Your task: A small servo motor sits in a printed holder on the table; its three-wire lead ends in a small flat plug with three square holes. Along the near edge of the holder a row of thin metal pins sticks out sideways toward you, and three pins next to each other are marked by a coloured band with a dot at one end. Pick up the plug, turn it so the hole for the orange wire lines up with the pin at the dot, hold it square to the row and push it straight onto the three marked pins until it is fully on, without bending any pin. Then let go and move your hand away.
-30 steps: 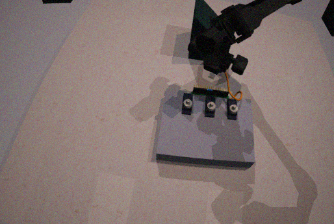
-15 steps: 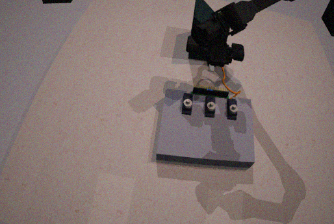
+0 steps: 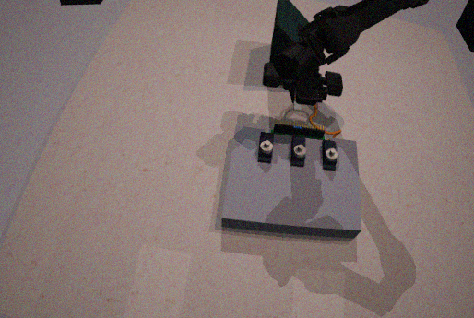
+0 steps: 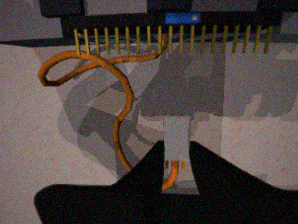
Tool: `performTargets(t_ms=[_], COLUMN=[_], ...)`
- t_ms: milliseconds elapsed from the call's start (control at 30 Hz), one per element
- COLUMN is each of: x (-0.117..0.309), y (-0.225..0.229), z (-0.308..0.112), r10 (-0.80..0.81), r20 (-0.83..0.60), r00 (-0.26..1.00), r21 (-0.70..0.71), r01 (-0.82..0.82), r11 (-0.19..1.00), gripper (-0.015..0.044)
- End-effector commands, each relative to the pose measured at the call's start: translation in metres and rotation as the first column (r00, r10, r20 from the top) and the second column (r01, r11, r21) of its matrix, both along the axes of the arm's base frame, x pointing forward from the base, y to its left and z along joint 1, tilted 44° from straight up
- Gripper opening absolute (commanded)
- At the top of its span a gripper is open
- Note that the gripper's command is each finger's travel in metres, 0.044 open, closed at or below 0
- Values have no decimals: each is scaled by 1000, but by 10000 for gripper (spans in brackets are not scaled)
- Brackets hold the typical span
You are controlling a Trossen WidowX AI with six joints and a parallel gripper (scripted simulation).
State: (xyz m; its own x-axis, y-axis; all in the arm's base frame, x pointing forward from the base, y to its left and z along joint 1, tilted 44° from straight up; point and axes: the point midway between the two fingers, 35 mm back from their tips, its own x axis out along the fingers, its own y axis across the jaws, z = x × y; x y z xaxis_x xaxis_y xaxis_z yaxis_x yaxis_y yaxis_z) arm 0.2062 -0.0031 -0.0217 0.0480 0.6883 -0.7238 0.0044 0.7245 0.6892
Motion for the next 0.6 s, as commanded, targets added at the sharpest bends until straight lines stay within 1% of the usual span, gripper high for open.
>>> performTargets(t_ms=[0,233,567], x=[9,34,40], y=[0,-3,-2], z=[0,5,4], r10=[-3,-3,-3], r20=[3,4,5], r00=[1000,1000,1000], r21=[4,4,4], r01=[3,3,3], r11=[1000,1000,1000], gripper=[0,0,0])
